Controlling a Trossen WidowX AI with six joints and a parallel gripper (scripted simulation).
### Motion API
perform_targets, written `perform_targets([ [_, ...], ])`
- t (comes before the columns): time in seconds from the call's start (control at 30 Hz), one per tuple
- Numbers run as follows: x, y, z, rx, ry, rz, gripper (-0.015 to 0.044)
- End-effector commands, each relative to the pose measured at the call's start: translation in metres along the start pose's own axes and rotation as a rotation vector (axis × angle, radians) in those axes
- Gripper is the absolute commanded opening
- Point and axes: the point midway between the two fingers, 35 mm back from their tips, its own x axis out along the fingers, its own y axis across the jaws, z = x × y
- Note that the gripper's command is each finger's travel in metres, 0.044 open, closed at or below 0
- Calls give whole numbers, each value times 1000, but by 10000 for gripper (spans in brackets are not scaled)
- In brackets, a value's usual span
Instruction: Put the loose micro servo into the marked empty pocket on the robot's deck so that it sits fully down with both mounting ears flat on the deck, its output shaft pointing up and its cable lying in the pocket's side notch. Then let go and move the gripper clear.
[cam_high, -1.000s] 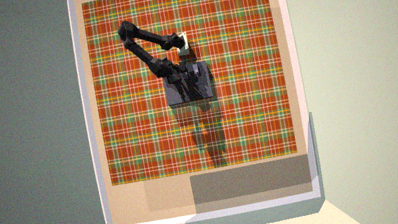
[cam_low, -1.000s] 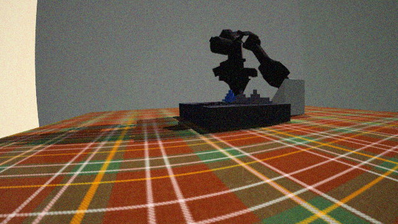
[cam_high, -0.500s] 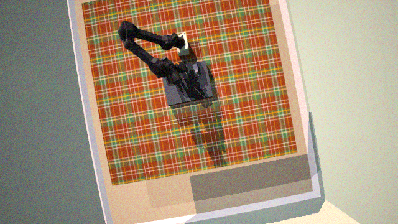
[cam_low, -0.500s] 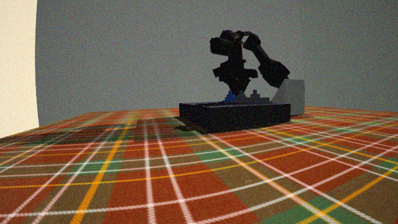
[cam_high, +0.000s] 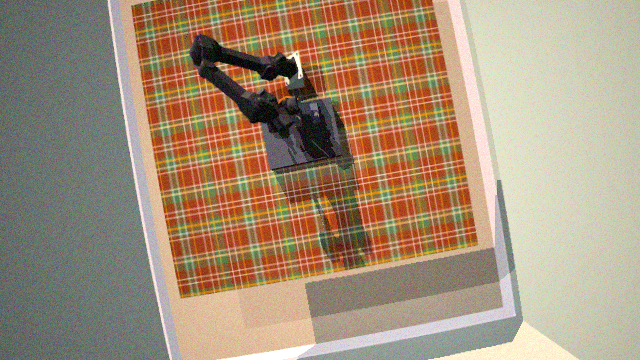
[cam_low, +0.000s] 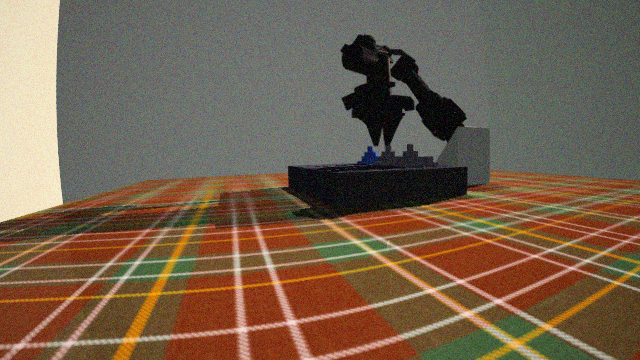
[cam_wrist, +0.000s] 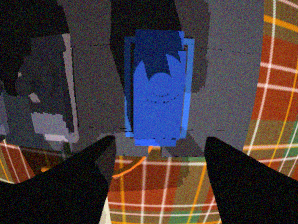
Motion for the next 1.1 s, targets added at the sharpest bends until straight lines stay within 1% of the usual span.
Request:
perform_targets([
  [0.0,-12,-1,19,7,-7,4,319],
  [0.13,-35,-3,54,10,-8,7,424],
  [0.17,-40,-4,63,10,-8,8,440],
  [0.37,-66,-2,109,15,-9,11,440],
  [0.53,-69,-1,110,11,-12,12,440],
  [0.7,-101,-1,104,-55,-54,23,440],
  [0.73,-103,-1,103,-60,-56,24,440],
  [1.07,-103,-1,103,-60,-56,24,440],
])
